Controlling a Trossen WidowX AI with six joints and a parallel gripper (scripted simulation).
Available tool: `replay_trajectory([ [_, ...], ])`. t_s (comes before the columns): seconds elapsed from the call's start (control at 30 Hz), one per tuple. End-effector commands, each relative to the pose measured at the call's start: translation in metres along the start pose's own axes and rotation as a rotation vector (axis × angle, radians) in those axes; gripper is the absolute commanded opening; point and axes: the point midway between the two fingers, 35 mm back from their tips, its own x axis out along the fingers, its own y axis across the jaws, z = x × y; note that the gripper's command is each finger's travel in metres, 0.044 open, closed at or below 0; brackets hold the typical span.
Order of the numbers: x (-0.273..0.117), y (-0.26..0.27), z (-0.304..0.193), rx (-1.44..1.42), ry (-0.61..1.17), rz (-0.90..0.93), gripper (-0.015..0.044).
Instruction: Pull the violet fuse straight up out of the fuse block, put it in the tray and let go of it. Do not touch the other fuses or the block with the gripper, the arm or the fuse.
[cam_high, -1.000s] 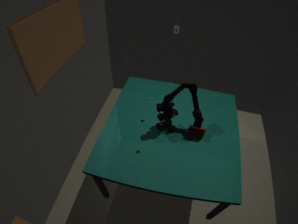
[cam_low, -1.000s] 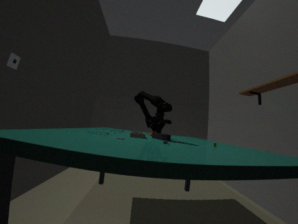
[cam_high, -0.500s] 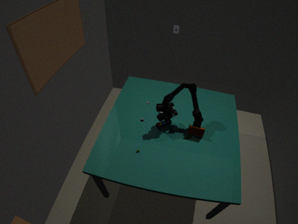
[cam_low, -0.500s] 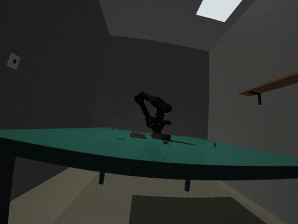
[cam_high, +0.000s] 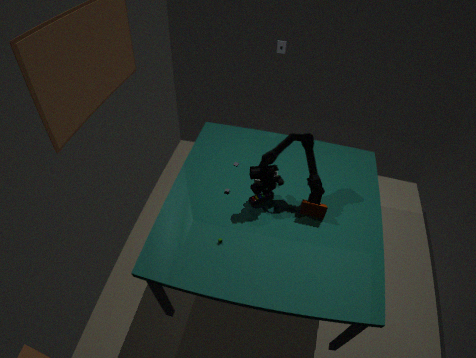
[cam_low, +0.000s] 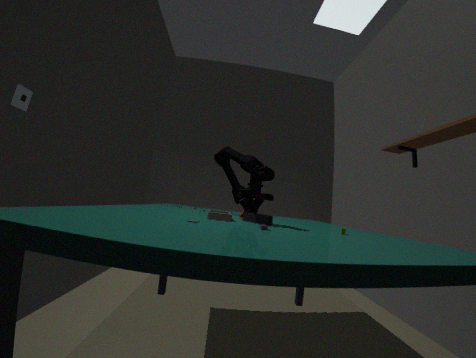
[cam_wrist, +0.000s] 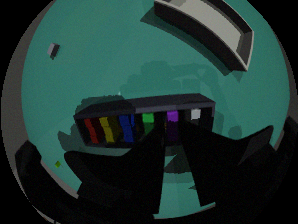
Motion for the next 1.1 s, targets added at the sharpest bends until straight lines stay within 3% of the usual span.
replay_trajectory([
  [0.0, 0.0, 0.0, 0.0, 0.0, 0.0, 0.0, 0.0047],
  [0.23, 0.0, 0.0, 0.0, 0.0, 0.0, 0.0, 0.0001],
  [1.07, -0.011, 0.001, 0.0, -0.002, 0.0, 0.0, 0.0],
])
